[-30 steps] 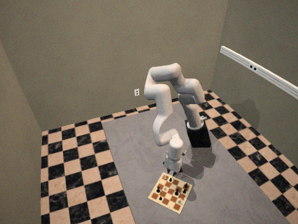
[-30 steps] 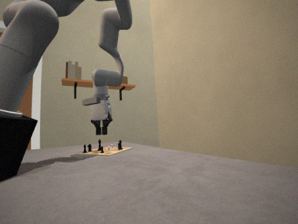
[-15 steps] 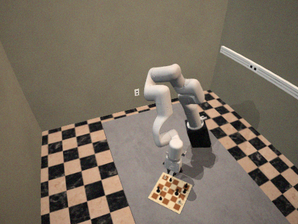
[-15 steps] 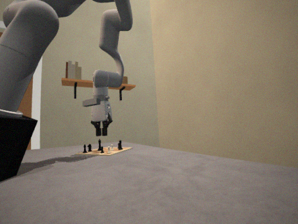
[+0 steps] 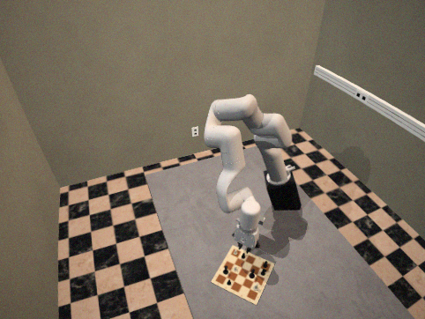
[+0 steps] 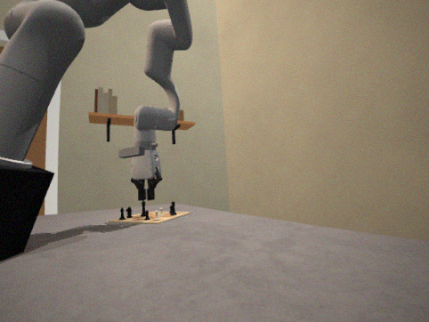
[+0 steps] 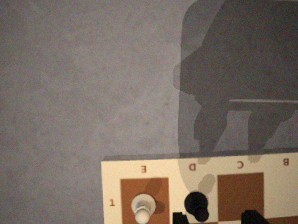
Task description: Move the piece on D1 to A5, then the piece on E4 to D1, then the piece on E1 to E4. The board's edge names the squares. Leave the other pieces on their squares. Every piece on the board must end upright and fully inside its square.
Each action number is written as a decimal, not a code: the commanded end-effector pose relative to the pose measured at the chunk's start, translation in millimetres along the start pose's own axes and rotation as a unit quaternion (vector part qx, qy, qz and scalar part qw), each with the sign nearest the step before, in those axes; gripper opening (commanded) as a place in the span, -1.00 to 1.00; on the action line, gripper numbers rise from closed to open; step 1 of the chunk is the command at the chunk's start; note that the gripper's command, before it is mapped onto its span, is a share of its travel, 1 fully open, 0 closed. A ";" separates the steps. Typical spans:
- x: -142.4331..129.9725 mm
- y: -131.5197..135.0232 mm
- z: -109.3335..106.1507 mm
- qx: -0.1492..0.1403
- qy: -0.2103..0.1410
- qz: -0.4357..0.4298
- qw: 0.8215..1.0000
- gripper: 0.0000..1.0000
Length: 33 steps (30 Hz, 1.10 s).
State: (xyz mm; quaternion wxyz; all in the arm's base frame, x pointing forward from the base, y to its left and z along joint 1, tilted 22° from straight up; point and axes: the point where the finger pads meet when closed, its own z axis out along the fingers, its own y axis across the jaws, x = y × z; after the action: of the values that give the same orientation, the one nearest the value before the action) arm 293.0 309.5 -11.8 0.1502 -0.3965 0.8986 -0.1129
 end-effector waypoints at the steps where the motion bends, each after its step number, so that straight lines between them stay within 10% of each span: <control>1: -1.6 0.7 9.1 0.000 -0.002 0.000 1.000 -0.29; 33: -1.7 0.9 29.8 0.000 -0.002 0.000 1.000 -0.29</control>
State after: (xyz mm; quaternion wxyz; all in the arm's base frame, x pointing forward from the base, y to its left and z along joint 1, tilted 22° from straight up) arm 304.0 307.3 -40.2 0.1508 -0.3964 0.8986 -0.1128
